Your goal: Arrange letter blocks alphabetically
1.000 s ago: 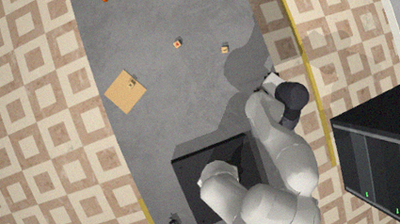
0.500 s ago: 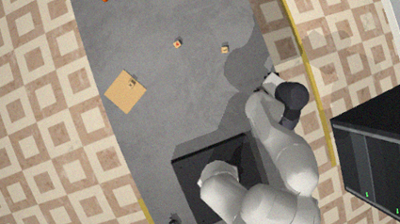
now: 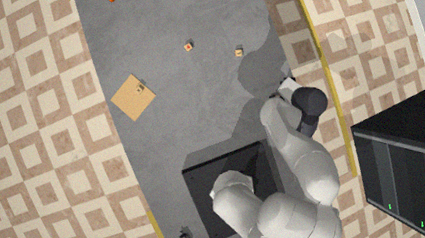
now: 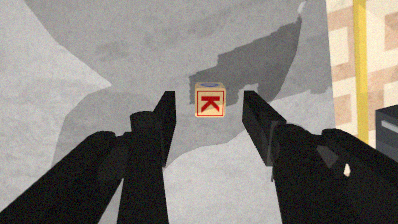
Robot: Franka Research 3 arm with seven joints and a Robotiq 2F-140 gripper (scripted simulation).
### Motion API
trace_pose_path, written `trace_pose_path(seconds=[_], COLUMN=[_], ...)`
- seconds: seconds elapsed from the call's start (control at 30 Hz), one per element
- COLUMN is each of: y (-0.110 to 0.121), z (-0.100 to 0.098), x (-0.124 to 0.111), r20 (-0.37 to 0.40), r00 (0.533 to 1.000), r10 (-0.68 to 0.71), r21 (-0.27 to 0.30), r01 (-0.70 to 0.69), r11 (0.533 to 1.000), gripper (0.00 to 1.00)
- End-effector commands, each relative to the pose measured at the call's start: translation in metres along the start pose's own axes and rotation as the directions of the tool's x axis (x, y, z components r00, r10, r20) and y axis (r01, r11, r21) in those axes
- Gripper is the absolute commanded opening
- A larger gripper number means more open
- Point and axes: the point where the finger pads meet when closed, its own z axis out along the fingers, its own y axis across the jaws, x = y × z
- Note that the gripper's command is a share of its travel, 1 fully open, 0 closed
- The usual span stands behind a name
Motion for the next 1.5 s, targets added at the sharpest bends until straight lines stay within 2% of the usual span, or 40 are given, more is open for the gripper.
trace_pose_path(seconds=[0.0,0.43,1.47], y=[0.002,0.002,0.002], z=[0.004,0.025,0.026], x=[0.001,0.001,0.001], r20=[-0.004,-0.004,-0.004], r00=[1.0,1.0,1.0], r10=[0.006,0.006,0.006], r21=[-0.004,-0.004,-0.004], r01=[-0.006,-0.006,-0.006], r11=[1.0,1.0,1.0], gripper=[0.43,0.43,0.43])
